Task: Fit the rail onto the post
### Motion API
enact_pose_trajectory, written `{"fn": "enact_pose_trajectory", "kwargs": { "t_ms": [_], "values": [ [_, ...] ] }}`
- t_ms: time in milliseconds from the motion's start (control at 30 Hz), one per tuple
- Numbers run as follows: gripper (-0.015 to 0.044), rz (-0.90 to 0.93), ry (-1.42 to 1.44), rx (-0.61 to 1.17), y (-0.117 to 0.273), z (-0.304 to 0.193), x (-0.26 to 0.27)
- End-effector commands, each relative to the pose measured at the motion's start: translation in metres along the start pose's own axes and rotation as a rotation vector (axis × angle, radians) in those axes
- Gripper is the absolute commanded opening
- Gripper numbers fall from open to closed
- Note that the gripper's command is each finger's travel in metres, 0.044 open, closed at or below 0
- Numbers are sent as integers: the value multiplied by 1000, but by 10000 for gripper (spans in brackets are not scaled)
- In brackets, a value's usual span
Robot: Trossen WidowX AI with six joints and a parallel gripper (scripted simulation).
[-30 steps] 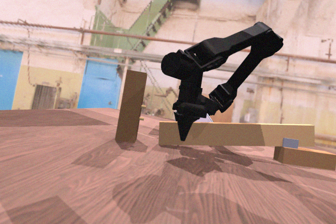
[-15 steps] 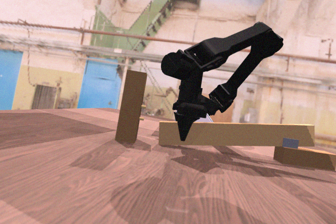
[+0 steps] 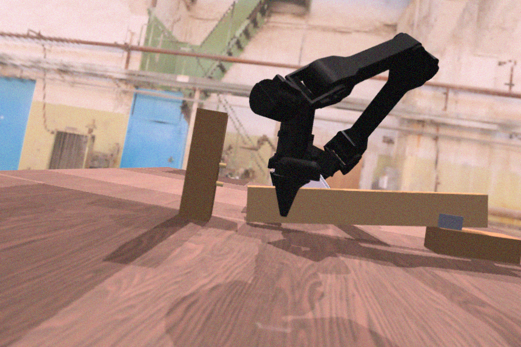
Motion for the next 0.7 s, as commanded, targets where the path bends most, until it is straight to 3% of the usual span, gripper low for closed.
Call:
{"fn": "enact_pose_trajectory", "kwargs": {
  "t_ms": [0, 667],
  "values": [
    [0, -6, 6, -1, 4, 0, -2],
    [0, -6, 6, -1, 14, -1, -4]
  ]
}}
Point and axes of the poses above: the point midway between the two fingers, 35 mm back from their tips, its own y axis back along the fingers, its own x axis across the jaws, z = x × y, the point moved 1 cm from there along y, back along the fingers, and after that the axes turned 6 degrees about y, right-handed, at the moved point
